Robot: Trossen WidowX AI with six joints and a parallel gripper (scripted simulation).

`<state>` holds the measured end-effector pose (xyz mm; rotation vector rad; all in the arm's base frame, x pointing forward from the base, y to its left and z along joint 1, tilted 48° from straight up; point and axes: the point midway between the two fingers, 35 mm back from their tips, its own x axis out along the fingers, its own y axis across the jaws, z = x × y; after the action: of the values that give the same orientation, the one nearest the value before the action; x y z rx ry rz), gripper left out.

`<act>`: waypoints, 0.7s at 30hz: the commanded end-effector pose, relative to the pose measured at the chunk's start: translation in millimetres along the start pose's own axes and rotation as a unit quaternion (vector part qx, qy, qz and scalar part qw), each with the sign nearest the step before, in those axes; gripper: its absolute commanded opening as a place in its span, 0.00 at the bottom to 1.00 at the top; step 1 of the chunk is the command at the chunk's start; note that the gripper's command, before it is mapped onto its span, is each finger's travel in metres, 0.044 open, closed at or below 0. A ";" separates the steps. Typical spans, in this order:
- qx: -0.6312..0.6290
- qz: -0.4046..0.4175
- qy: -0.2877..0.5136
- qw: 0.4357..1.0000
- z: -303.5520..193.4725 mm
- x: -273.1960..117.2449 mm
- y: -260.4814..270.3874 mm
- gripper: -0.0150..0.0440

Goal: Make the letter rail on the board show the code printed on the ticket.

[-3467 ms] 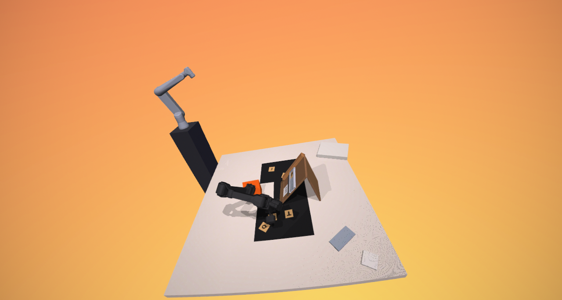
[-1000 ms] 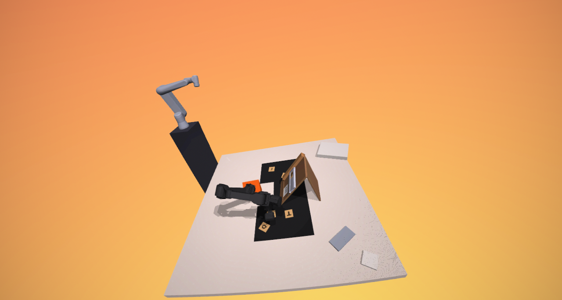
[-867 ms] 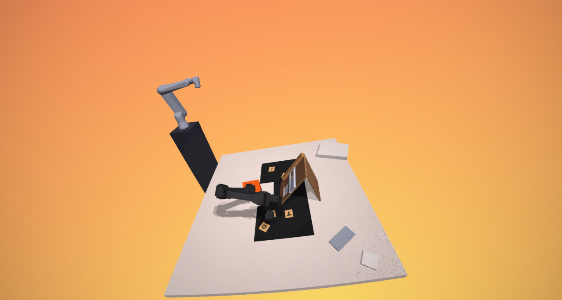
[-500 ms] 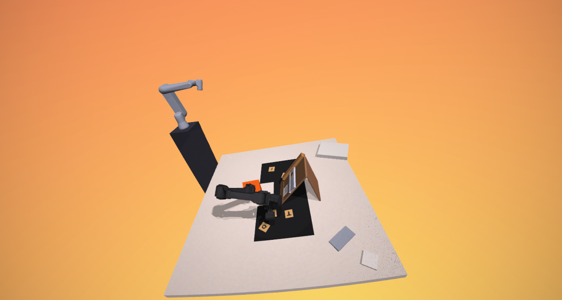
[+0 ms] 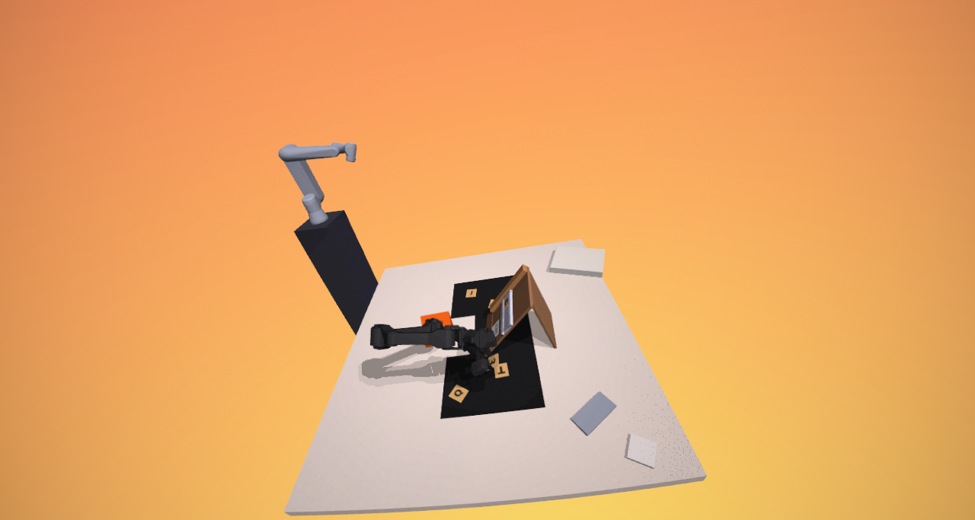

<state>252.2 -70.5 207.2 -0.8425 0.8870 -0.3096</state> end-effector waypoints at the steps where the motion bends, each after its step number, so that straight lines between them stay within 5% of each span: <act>1: 0.008 -0.005 -0.068 0.998 26.3 -10.1 -3.7 0.25; 11: 0.037 -0.013 -0.218 0.975 82.1 -40.0 -12.2 0.25; 21: 0.038 -0.014 -0.221 0.974 82.7 -40.7 -12.4 0.25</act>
<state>292.6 -15.2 266.6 -0.8070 0.4559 -0.1768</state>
